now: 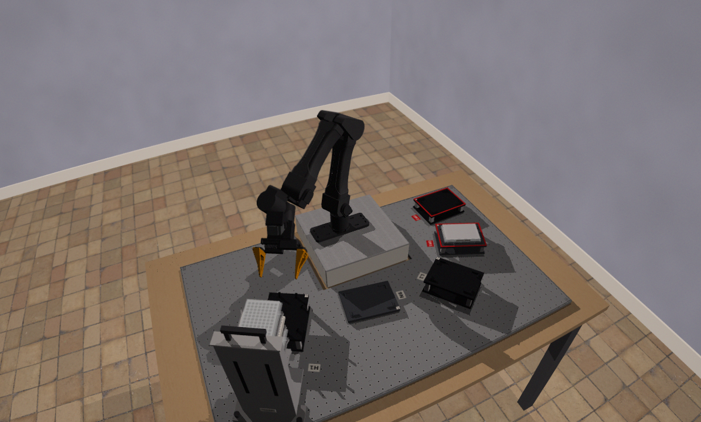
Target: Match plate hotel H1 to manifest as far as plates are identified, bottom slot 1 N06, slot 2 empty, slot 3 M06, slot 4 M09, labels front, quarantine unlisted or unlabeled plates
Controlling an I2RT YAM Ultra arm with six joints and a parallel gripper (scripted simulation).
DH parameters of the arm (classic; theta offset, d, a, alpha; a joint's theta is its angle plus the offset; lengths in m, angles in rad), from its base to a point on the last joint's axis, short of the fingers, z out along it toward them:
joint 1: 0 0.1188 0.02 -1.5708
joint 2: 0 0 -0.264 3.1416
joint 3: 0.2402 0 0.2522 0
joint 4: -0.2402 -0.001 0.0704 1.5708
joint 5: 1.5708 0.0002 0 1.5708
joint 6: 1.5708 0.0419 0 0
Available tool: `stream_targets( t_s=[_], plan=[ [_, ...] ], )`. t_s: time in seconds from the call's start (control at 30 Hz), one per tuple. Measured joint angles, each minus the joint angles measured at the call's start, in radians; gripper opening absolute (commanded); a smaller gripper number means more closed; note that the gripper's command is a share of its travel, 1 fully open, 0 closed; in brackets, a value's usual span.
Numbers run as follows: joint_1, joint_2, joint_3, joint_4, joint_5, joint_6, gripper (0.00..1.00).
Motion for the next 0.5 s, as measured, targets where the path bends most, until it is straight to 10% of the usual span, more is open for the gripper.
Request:
stream_targets(
  t_s=[0.5],
  plan=[
    [0.0,0.039,-0.051,0.063,0.0,0.0,1.0]
  ],
)
